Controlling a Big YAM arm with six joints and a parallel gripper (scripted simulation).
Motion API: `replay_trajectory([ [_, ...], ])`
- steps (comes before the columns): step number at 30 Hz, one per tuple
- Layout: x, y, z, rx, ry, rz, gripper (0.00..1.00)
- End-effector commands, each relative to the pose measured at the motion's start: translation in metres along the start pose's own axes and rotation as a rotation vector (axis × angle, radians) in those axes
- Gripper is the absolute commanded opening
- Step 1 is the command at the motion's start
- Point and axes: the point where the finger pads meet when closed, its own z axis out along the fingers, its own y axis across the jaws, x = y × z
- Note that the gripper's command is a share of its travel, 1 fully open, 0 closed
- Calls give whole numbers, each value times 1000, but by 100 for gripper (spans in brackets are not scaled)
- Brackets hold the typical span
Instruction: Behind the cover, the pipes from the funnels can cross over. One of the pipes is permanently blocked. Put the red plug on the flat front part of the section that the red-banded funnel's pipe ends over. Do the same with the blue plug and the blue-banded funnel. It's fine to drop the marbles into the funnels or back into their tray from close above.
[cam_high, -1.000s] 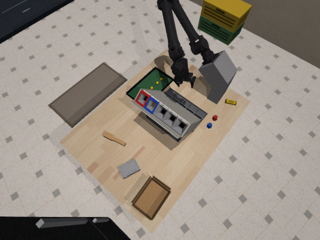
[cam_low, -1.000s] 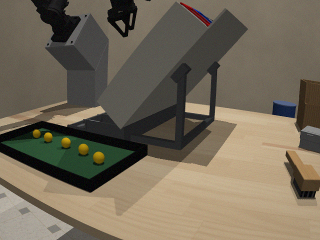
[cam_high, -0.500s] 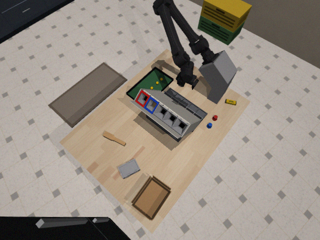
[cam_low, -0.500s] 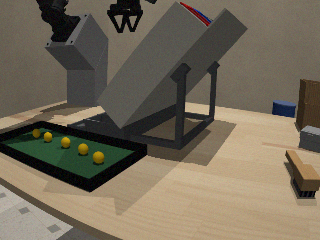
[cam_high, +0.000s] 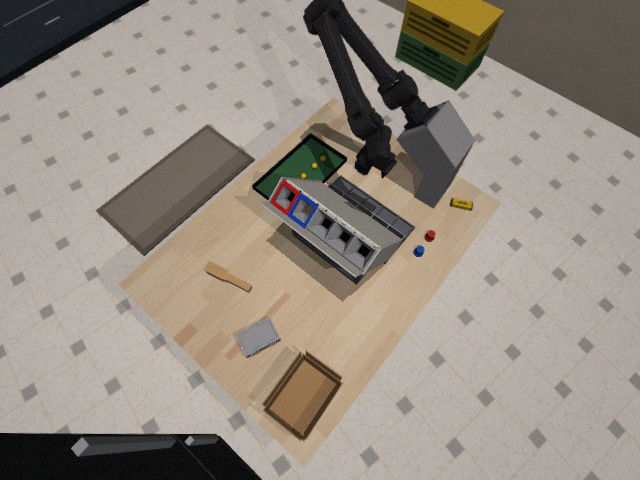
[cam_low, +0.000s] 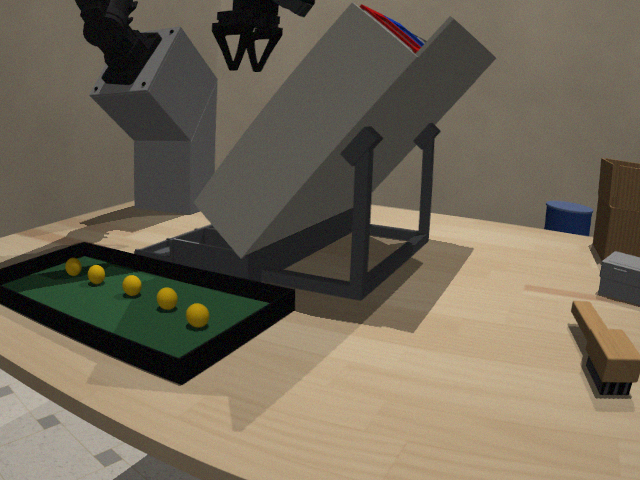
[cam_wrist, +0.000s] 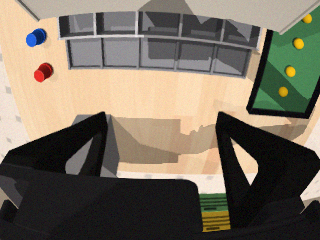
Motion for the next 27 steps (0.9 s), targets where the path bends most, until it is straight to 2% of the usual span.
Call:
replay_trajectory([
  [1,-6,0,-4,-13,-19,3,80],
  [27,-5,1,-3,-4,-11,-2,80],
])
